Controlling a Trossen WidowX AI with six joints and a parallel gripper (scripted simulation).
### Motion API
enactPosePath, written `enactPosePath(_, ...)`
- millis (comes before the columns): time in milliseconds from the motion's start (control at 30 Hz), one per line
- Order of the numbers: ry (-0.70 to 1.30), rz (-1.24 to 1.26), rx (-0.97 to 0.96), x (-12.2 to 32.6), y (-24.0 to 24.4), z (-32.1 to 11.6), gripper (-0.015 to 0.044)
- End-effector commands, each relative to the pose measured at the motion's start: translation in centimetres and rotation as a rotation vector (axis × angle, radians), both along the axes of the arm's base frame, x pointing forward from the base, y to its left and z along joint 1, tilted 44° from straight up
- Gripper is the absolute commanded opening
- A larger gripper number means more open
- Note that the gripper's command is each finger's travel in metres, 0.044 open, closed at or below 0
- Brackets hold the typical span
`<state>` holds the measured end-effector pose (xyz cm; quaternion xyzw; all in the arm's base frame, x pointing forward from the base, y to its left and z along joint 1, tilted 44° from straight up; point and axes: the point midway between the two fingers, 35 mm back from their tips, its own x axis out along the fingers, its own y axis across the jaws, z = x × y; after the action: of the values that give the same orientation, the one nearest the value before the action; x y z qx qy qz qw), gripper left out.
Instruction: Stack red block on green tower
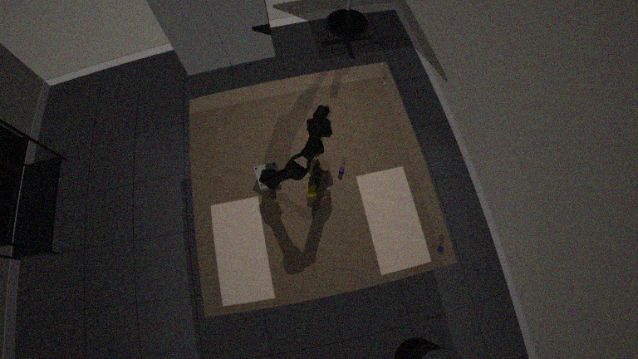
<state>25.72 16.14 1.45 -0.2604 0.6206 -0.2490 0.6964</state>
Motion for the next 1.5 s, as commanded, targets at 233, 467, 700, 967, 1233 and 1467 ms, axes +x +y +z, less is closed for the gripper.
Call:
enactPosePath(233,-0.008,-0.002,0.002,1.3,3.3,-3.5,0.0)
enactPosePath(467,-0.008,-0.002,0.001,1.2,3.0,-4.3,0.0)
enactPosePath(700,-0.009,-0.002,0.001,1.4,2.1,-5.2,0.0)
enactPosePath(967,-0.009,-0.002,0.0,1.7,0.7,-6.6,0.0)
enactPosePath(1233,-0.009,-0.002,0.0,1.7,0.7,-6.6,0.0)
enactPosePath(1467,-0.009,-0.002,0.0,1.7,0.7,-6.7,0.0)
